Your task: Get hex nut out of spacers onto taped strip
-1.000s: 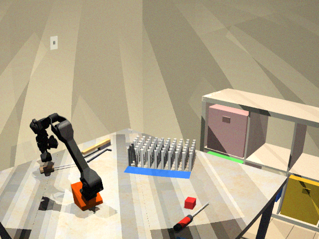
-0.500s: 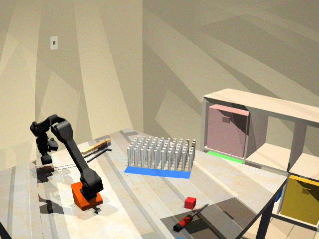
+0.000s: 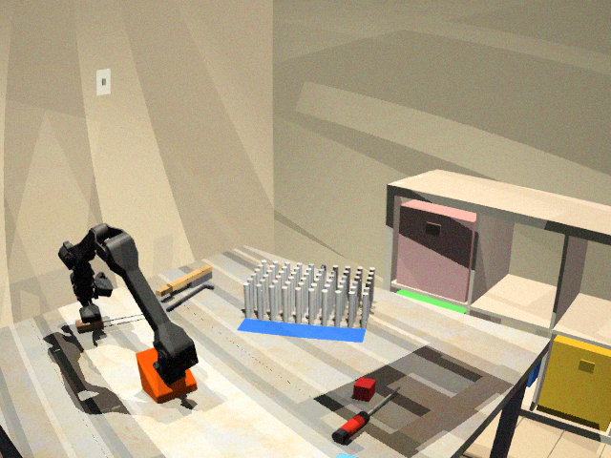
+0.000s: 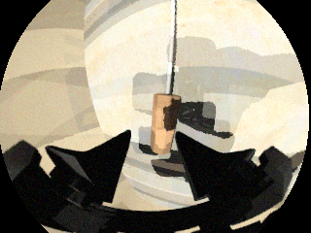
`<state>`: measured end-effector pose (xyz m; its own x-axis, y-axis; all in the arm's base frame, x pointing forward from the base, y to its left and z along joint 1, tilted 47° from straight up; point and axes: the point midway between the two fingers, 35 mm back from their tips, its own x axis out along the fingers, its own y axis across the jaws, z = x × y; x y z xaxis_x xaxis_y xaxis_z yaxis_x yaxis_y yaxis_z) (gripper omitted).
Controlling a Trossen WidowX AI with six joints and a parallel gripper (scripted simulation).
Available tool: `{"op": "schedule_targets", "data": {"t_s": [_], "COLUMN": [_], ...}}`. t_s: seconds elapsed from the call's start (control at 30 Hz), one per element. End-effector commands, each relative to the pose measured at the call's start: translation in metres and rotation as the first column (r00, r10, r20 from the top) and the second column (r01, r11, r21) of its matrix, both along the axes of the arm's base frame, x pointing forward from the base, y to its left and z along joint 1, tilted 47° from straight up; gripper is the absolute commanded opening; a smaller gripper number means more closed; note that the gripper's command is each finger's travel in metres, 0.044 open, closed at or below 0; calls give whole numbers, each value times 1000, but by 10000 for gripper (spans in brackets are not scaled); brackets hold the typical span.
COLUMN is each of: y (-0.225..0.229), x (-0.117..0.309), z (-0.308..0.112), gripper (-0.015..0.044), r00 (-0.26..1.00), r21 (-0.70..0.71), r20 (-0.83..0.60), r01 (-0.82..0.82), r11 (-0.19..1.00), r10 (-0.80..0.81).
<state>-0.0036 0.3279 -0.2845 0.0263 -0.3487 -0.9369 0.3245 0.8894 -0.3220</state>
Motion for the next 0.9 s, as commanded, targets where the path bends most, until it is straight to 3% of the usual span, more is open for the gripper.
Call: {"op": "schedule_targets", "data": {"t_s": [0.0,0.47,0.87], "y": [-9,-24,-24], "x": [-1,-4,-4], "z": [-6,-19,-19], "gripper": [280,280,200], "r00": [1000,1000,1000], "r21": [-9,-10,-10], "r20": [-1,-2,-2], "r01": [5,5,5], "r11": [1000,1000,1000], "r10": [-5,-5,-5]}}
